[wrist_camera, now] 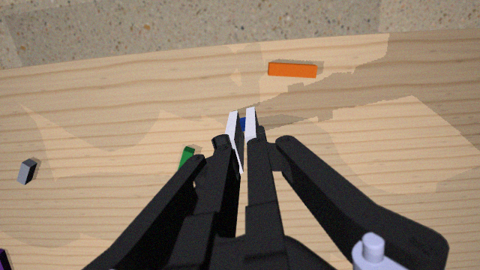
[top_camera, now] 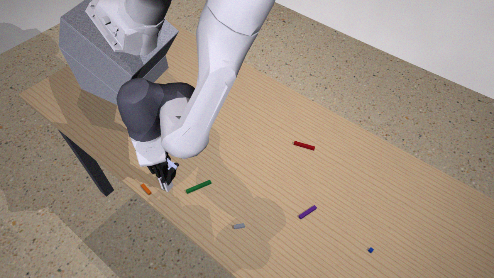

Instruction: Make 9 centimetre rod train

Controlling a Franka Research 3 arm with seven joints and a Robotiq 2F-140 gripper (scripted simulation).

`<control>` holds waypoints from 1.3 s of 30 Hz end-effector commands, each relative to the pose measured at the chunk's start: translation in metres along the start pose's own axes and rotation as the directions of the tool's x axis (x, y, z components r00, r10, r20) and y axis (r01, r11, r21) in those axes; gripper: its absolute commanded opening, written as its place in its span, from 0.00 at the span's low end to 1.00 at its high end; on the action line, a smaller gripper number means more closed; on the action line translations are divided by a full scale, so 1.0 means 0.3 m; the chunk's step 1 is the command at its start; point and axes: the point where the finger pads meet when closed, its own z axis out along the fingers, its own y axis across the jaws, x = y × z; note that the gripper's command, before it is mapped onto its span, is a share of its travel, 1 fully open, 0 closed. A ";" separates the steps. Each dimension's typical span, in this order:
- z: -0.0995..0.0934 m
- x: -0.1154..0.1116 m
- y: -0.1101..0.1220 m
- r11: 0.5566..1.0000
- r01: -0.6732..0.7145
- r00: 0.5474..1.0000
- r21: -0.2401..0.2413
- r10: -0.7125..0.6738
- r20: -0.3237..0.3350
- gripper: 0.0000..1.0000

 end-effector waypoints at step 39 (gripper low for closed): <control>-0.331 -0.002 -0.003 1.000 0.006 1.000 0.002 -0.006 0.001 0.12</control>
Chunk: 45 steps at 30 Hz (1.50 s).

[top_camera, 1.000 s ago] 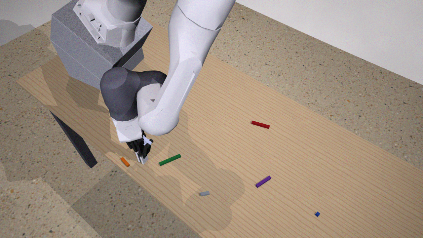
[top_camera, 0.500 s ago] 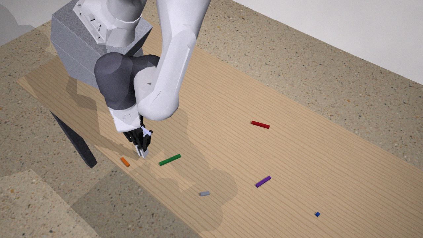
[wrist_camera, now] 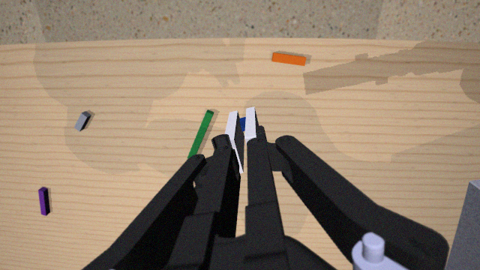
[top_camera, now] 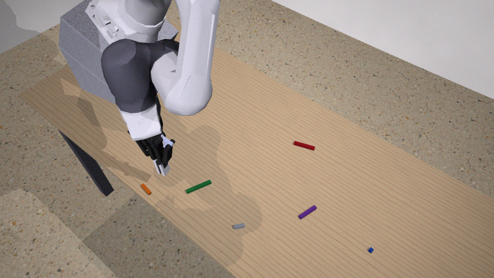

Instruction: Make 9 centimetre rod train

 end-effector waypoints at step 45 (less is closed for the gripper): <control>0.031 0.005 -1.070 0.999 -0.040 0.999 -0.023 0.040 0.022 0.12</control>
